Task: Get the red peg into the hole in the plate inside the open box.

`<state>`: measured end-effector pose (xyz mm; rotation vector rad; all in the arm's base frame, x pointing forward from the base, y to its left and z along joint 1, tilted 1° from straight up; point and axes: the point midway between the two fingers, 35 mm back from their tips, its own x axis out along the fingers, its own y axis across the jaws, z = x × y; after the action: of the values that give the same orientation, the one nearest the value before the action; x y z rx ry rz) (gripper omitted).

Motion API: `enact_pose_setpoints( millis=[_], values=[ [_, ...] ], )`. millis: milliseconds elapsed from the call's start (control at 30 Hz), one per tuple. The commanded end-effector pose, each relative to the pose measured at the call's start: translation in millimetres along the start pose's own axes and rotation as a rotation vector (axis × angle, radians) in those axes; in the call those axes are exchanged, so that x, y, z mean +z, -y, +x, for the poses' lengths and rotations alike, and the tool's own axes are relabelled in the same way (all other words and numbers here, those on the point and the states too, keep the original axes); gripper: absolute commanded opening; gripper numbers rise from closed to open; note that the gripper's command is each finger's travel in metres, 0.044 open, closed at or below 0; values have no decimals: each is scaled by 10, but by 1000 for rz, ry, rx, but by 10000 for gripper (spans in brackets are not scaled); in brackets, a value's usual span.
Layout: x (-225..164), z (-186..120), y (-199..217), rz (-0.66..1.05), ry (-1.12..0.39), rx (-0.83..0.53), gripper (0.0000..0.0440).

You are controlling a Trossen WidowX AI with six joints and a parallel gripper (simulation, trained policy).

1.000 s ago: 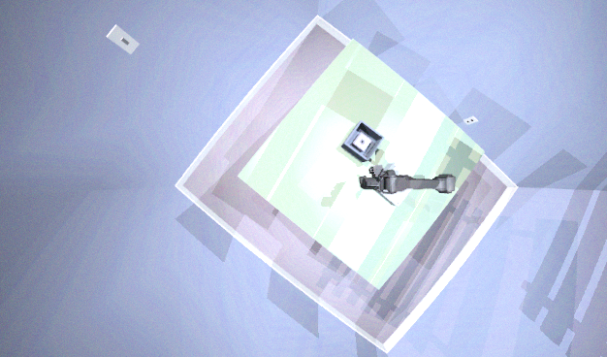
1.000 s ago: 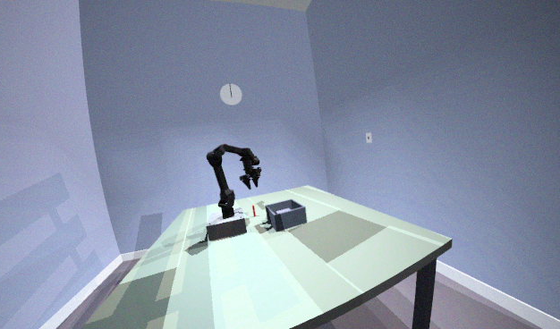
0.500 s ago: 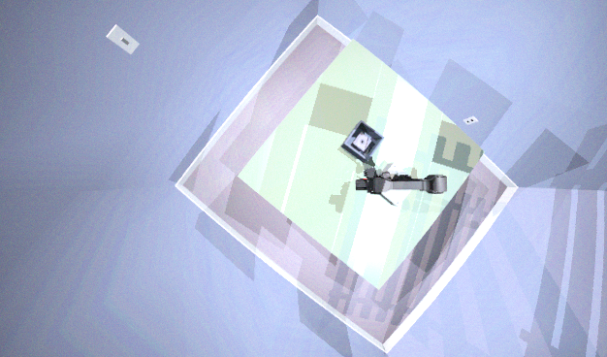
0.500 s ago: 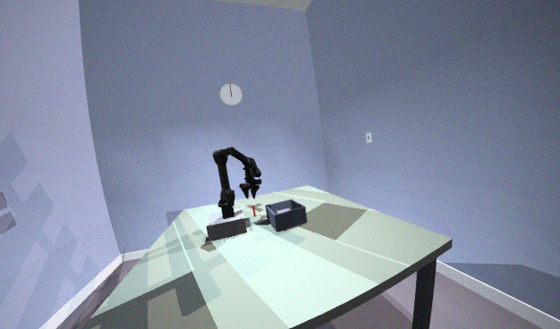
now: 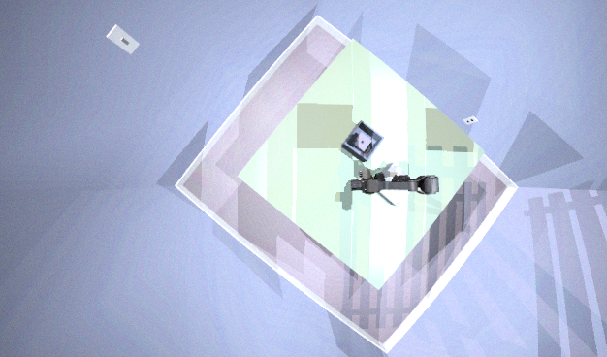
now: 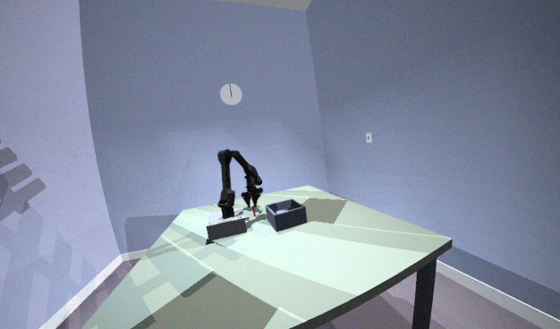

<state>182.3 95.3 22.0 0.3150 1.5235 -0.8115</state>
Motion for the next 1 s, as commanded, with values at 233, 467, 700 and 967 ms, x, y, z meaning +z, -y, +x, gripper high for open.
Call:
enact_pose_setpoints(
  millis=[233,467,700,967],
  values=[
    [-5,444,-105,6,36,15,428],
    [-36,649,-104,5,30,0,261],
    [-61,719,-70,3,11,-39,77],
    [59,610,-42,-5,48,-69,0]
  ],
)
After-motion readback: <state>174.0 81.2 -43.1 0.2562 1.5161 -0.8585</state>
